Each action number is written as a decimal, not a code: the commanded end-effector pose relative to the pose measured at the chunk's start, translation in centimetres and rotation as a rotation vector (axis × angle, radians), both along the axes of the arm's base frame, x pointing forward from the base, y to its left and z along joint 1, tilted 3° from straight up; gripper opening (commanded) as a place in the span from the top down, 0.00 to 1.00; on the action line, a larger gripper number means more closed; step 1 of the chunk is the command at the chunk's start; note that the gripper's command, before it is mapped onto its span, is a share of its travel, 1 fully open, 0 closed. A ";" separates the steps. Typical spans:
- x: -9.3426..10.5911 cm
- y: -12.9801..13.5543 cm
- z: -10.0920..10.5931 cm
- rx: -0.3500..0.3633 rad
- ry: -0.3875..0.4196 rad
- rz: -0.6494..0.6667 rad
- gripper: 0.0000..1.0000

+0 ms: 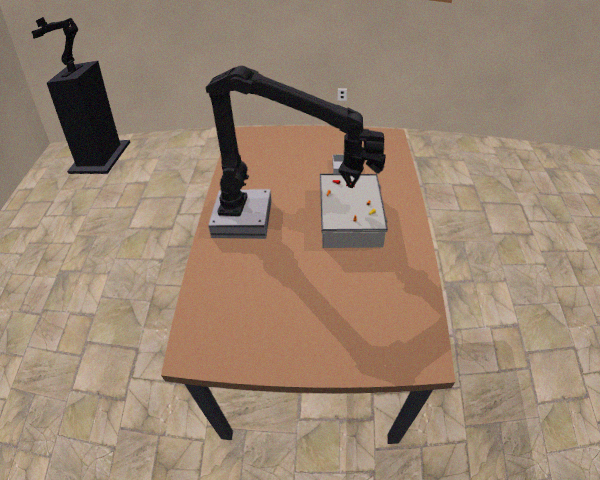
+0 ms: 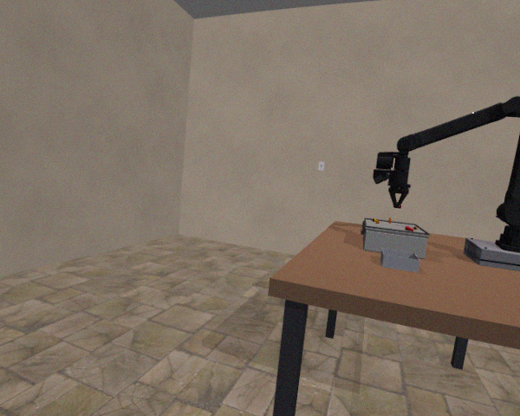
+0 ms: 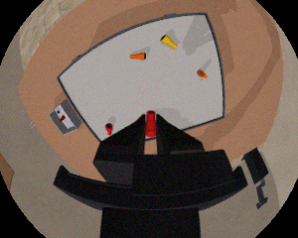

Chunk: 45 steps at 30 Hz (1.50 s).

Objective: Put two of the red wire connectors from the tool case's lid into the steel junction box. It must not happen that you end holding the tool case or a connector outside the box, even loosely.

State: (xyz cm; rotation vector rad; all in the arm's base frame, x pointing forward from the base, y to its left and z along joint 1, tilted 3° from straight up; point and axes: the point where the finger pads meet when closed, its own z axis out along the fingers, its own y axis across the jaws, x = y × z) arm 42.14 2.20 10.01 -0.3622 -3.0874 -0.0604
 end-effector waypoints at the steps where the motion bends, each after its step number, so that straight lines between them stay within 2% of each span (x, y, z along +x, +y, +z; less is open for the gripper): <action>1: 2.3 -0.1 1.8 0.000 -0.047 0.010 0.90; 14: 2.4 1.0 2.5 0.002 -0.067 0.010 0.90; 20: 2.3 3.2 2.9 0.006 -0.073 0.006 0.90; 26: 1.9 6.7 2.7 0.010 -0.061 0.005 0.90; 28: 1.9 6.7 2.7 0.010 -0.061 0.005 0.90; 43: 0.8 19.5 2.3 0.013 -0.032 0.004 0.90; 45: 0.8 19.5 2.3 0.013 -0.032 0.004 0.90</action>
